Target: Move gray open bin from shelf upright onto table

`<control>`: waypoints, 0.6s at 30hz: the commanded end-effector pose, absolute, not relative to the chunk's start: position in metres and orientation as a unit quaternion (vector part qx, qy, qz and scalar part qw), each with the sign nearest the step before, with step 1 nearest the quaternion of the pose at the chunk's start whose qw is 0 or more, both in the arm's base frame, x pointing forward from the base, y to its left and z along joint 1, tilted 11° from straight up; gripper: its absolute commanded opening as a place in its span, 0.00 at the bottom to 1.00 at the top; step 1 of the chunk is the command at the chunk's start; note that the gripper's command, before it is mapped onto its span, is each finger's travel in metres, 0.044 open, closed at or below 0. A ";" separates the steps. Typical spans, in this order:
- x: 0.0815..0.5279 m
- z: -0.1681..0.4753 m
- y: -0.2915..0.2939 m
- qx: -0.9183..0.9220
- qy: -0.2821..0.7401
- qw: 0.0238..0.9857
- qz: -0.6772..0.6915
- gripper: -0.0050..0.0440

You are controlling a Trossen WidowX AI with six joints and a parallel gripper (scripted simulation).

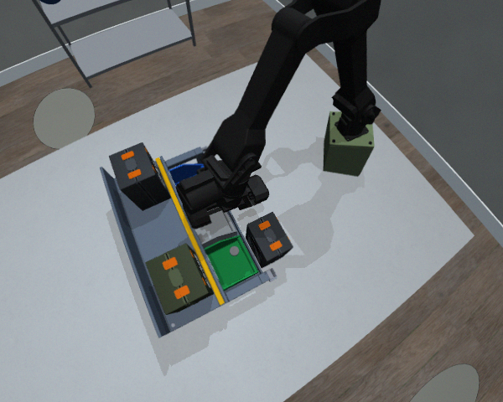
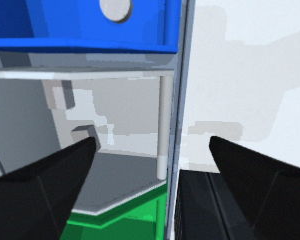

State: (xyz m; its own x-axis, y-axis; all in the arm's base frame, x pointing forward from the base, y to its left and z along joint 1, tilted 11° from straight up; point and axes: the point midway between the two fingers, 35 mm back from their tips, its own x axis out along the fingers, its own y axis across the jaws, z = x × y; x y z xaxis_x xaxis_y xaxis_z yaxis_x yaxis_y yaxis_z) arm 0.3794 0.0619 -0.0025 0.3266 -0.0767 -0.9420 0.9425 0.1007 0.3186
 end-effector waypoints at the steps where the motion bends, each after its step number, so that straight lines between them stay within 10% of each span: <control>1: 0.384 0.005 0.063 0.536 0.402 0.623 -0.404 0.97; 18: 0.386 -0.004 0.063 0.537 0.401 0.623 -0.403 0.97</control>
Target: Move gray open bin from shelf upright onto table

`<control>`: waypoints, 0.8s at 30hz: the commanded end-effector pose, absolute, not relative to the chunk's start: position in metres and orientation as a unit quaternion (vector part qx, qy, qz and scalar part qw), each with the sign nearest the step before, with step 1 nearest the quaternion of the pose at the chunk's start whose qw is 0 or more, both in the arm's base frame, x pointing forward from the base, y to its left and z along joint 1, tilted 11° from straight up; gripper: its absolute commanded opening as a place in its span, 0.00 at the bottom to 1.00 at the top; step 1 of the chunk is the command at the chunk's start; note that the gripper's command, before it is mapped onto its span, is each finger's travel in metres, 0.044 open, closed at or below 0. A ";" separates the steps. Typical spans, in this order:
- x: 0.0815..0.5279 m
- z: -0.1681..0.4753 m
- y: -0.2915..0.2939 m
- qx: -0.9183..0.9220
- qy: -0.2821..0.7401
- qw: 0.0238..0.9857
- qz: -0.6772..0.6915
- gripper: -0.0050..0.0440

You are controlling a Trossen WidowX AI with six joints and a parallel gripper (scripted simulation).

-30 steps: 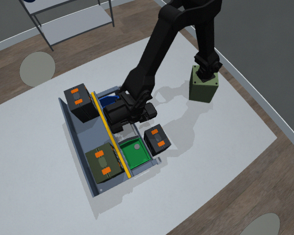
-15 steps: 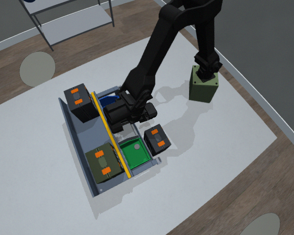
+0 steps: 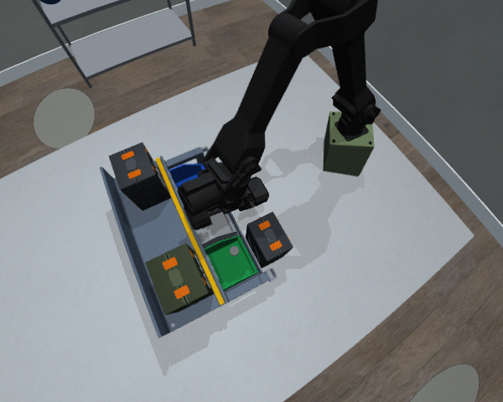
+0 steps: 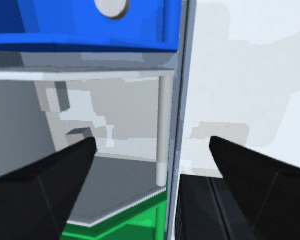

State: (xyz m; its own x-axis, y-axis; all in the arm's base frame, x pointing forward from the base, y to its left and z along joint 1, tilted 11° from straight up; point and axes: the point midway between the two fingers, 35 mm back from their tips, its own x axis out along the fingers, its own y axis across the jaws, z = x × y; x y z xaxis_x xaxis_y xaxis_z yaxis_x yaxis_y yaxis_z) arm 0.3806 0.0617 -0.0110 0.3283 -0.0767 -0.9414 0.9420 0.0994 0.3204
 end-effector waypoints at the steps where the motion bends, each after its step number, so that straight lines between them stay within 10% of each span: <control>1: 0.386 -0.006 0.062 0.537 0.401 0.623 -0.404 0.97; 24: 0.388 -0.020 0.060 0.536 0.400 0.624 -0.404 0.97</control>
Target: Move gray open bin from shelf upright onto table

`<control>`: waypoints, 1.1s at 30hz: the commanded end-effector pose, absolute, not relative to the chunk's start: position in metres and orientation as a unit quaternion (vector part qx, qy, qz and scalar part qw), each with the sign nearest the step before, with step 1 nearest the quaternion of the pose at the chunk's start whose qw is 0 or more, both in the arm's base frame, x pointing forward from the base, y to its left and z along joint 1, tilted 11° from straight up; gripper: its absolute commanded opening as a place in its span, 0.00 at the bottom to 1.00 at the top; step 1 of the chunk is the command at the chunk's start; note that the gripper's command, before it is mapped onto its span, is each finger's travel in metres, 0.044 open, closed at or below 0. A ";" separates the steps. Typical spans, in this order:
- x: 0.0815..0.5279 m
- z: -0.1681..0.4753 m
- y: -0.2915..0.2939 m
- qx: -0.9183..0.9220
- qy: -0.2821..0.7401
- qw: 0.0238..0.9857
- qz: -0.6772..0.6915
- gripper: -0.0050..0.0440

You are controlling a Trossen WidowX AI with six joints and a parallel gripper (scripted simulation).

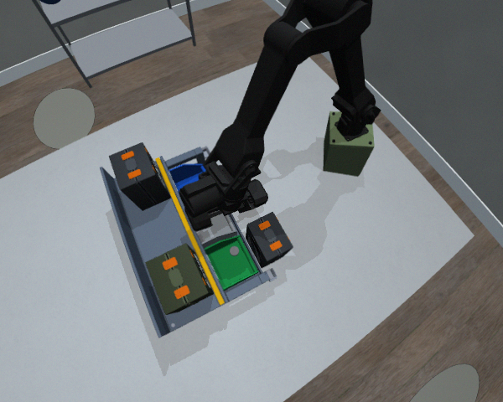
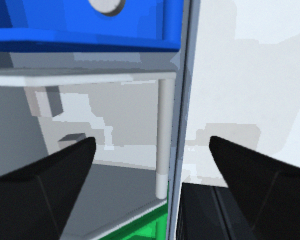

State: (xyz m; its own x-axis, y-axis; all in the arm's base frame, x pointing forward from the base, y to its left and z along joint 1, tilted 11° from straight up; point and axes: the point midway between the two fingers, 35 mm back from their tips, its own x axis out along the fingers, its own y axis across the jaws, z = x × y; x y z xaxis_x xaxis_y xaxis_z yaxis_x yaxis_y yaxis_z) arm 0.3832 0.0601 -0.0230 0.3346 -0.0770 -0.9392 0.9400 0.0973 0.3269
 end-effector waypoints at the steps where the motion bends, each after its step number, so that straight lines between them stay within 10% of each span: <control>1: 0.388 -0.020 0.060 0.536 0.400 0.624 -0.404 0.97; 9: 0.388 -0.020 0.060 0.536 0.400 0.624 -0.404 0.97; 10: 0.388 -0.018 0.061 0.537 0.400 0.623 -0.404 0.10; 33: 0.387 -0.019 0.061 0.537 0.401 0.623 -0.405 0.10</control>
